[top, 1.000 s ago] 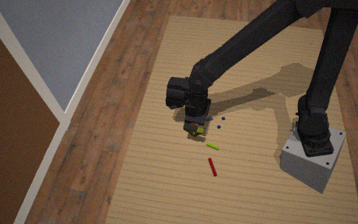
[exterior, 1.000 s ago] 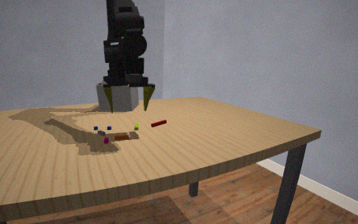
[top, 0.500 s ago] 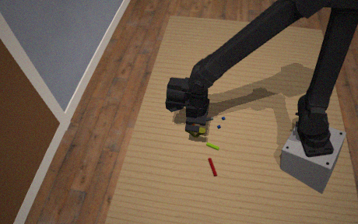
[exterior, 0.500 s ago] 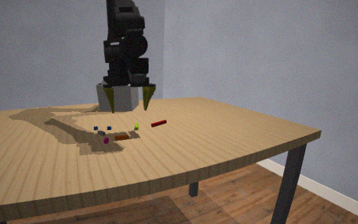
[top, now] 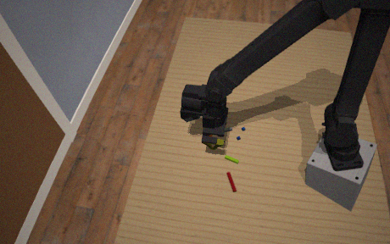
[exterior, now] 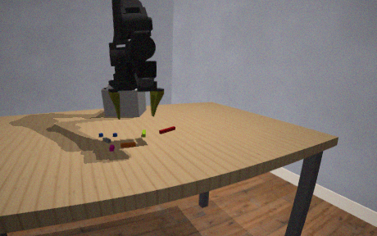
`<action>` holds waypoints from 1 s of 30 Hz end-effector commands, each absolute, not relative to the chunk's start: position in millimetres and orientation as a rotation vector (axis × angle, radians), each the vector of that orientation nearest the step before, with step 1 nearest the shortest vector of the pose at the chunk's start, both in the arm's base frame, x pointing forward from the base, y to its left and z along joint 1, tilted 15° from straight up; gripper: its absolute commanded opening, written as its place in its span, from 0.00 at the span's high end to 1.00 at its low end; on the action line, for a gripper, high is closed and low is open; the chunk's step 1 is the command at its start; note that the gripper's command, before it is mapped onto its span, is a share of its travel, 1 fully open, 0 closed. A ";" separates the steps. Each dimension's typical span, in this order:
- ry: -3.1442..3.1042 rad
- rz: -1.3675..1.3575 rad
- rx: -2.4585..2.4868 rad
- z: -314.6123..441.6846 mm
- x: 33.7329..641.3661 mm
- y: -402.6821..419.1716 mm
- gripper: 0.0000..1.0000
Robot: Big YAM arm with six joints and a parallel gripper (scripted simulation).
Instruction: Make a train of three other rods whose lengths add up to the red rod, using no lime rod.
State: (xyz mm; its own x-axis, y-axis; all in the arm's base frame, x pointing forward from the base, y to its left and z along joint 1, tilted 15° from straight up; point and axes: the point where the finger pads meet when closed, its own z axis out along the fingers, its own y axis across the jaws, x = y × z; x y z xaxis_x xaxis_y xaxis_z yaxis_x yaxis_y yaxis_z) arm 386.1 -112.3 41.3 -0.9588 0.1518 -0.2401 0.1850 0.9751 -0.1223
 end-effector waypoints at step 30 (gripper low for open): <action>2.870 -0.215 0.229 46.0 388.5 -110.5 0.00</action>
